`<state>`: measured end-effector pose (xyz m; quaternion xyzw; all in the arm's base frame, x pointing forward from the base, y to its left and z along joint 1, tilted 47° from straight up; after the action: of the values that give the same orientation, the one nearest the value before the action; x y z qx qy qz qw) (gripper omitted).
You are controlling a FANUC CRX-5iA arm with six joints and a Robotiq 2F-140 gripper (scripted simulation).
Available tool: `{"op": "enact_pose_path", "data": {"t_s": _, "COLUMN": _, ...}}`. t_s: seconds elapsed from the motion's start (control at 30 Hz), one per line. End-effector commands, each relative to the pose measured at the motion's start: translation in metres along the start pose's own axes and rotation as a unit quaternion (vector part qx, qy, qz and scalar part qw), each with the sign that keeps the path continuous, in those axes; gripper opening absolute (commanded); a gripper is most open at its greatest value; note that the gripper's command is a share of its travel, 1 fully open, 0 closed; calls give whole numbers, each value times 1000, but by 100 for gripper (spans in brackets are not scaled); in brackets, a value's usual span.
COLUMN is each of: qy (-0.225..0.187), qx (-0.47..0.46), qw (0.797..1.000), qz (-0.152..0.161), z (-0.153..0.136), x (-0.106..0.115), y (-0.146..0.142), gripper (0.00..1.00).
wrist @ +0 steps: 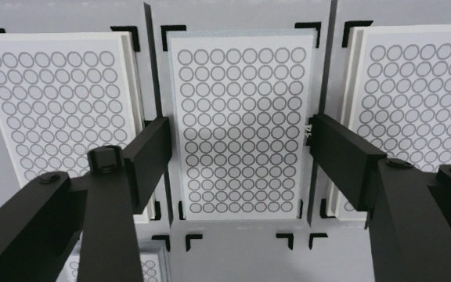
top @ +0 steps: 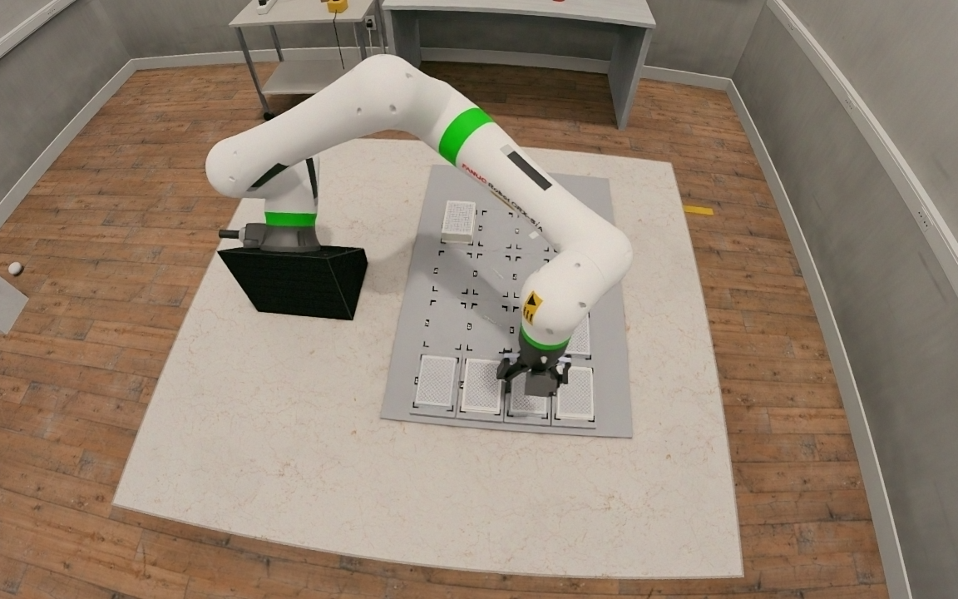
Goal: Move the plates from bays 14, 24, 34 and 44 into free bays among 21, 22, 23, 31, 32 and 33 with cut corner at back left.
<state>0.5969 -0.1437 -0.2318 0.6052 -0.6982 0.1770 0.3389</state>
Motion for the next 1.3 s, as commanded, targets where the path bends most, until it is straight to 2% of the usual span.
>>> {"op": "enact_pose_path", "data": {"t_s": 0.0, "qy": 1, "qx": 0, "qw": 1000, "qz": 1, "z": 0, "x": 2, "y": -1, "gripper": 66}}
{"op": "enact_pose_path", "data": {"t_s": 0.33, "qy": 1, "qx": 0, "qw": 1000, "qz": 1, "z": 0, "x": 2, "y": -1, "gripper": 62}}
{"op": "enact_pose_path", "data": {"t_s": 1.27, "qy": 1, "qx": 0, "qw": 1000, "qz": 1, "z": 0, "x": 2, "y": -1, "gripper": 60}}
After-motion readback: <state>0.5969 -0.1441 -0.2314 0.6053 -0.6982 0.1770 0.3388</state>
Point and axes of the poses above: the point where the finger pads meet when closed, its own x axis back along the fingers, its own y axis across the jaws, z = x × y, the point moved 4 cm from there along x, back along the fingers, and after that the axes turned 13 degrees about -x, right-handed, at the moved point
